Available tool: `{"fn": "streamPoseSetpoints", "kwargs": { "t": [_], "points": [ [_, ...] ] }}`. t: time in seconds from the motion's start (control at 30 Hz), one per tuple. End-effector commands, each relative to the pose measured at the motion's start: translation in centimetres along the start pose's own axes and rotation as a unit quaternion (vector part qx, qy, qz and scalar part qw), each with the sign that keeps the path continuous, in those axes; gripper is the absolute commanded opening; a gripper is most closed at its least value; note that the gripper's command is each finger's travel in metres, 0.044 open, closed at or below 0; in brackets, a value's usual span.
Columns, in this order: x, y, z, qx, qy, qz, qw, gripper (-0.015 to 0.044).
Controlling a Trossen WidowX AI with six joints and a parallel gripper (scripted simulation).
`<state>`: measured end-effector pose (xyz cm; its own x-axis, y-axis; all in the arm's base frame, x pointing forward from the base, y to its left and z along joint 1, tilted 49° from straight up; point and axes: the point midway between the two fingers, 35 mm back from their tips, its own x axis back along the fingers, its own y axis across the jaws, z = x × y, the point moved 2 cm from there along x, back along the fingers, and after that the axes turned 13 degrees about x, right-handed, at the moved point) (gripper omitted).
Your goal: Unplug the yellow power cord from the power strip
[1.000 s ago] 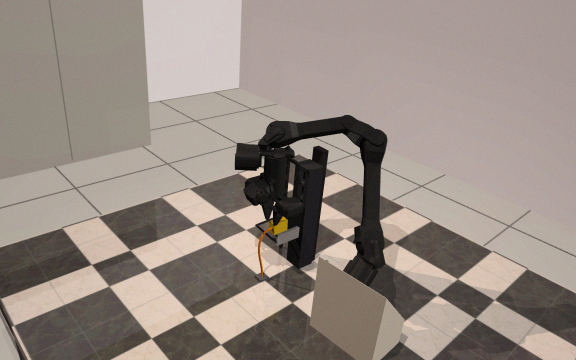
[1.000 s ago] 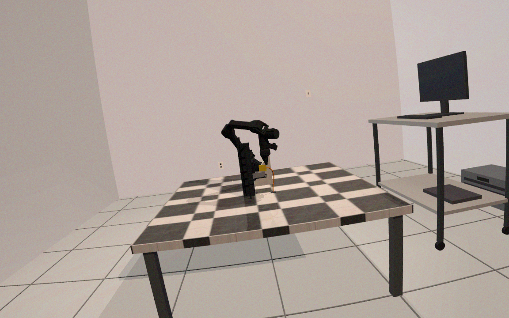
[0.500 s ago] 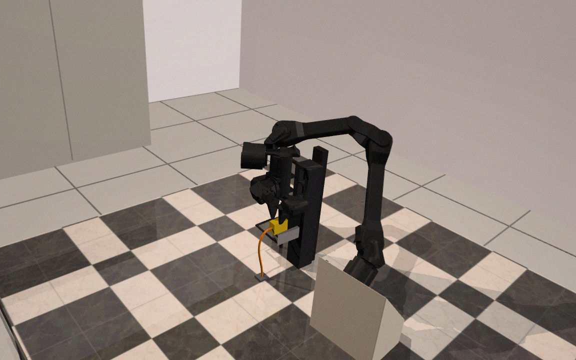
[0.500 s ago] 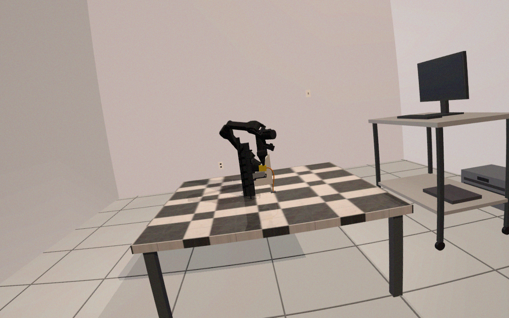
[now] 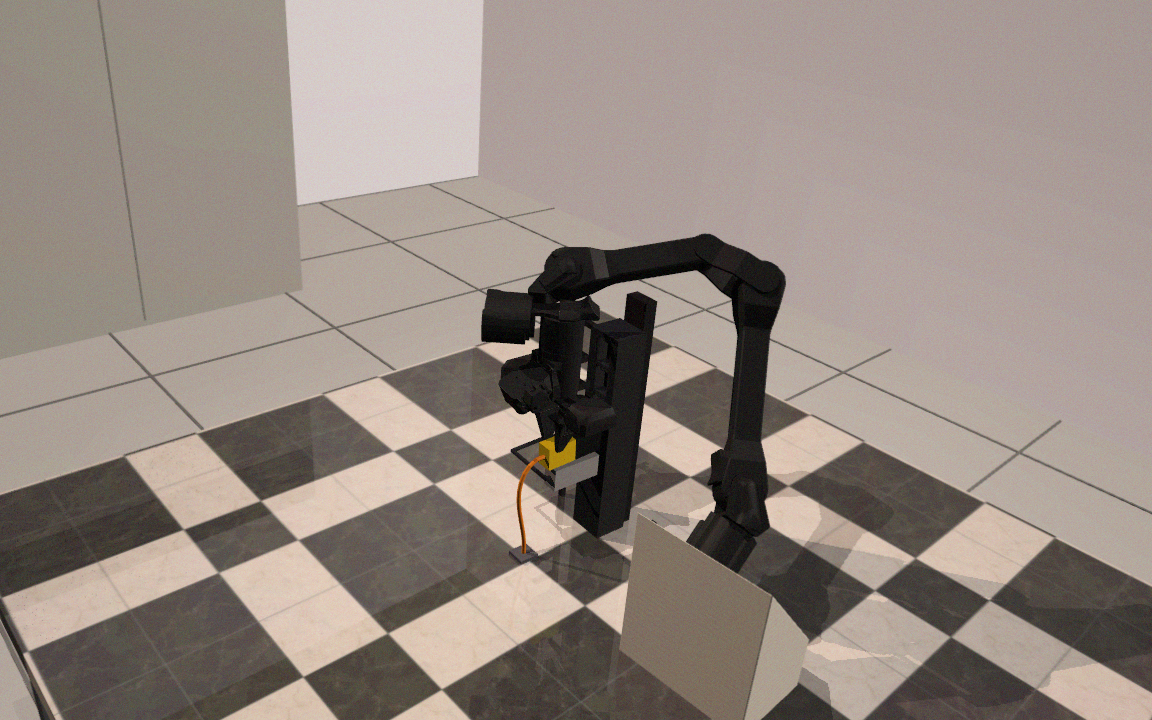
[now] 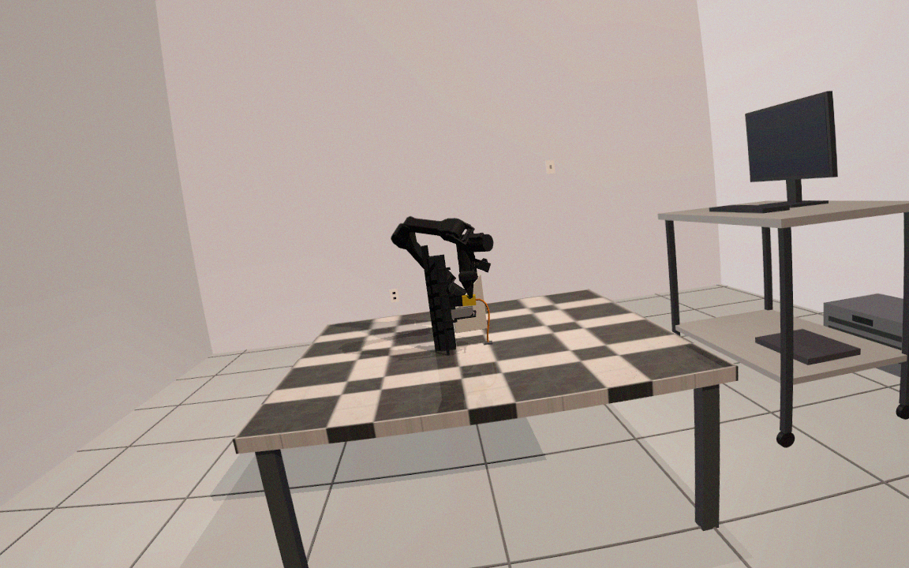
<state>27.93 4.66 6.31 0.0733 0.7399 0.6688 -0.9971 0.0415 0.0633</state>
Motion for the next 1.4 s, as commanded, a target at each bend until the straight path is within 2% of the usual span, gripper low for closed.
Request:
{"fn": "streamPoseSetpoints", "kwargs": {
  "t": [0.0, 0.13, 0.83, 1.27, 1.37],
  "points": [
    [0.1, 0.1, 0.0, 0.001, 0.0, -0.001, 1.0, 0.0041],
    [0.1, 0.0, 0.0, 0.001, 0.0, -0.001, 1.0, 0.0],
    [0.3, -0.8, -2.9, 0.001, -0.001, 0.001, 1.0, 0.0],
    [0.0, -0.6, -2.3, 0.002, 0.0, 0.002, 1.0, 0.0341],
    [0.3, -1.0, -3.4, 0.002, 0.0, 0.002, 1.0, 0.042]
  ]
}}
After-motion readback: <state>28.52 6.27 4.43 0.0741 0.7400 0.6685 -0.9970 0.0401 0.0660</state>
